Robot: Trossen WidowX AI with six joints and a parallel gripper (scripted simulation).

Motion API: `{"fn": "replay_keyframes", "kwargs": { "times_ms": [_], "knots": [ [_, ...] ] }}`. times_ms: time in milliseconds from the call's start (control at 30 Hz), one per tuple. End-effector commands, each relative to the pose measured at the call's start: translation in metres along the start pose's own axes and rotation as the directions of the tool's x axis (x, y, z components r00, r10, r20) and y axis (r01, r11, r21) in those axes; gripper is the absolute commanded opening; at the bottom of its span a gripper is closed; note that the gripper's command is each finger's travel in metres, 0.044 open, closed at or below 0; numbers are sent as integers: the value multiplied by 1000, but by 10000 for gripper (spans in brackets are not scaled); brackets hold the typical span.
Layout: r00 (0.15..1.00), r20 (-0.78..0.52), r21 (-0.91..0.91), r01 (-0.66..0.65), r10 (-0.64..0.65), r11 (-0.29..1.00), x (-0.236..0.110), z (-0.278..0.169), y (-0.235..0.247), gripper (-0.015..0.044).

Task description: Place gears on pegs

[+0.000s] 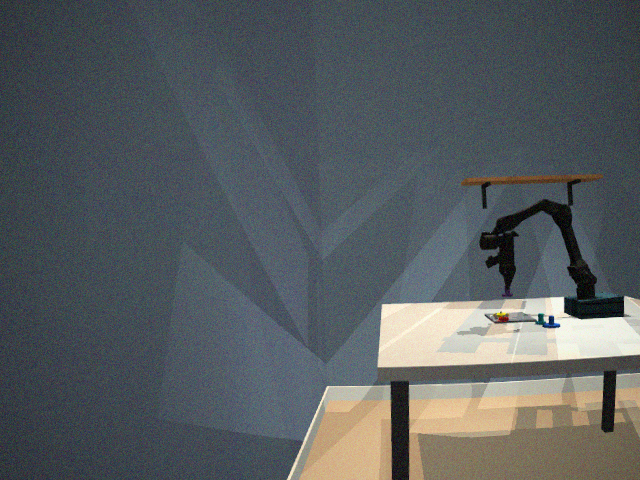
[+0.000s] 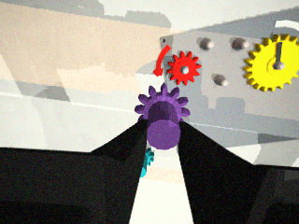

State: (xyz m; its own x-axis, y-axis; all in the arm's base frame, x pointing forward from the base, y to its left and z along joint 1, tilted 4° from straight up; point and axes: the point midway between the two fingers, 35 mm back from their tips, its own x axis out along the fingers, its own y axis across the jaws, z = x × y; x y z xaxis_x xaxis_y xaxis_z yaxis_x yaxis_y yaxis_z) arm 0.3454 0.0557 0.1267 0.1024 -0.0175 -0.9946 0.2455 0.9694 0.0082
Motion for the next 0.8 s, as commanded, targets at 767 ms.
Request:
{"fn": "replay_keyframes", "kwargs": {
  "times_ms": [767],
  "knots": [
    [1000,0,-8,3,-3,1000,48,46,-51,0]
  ]
}}
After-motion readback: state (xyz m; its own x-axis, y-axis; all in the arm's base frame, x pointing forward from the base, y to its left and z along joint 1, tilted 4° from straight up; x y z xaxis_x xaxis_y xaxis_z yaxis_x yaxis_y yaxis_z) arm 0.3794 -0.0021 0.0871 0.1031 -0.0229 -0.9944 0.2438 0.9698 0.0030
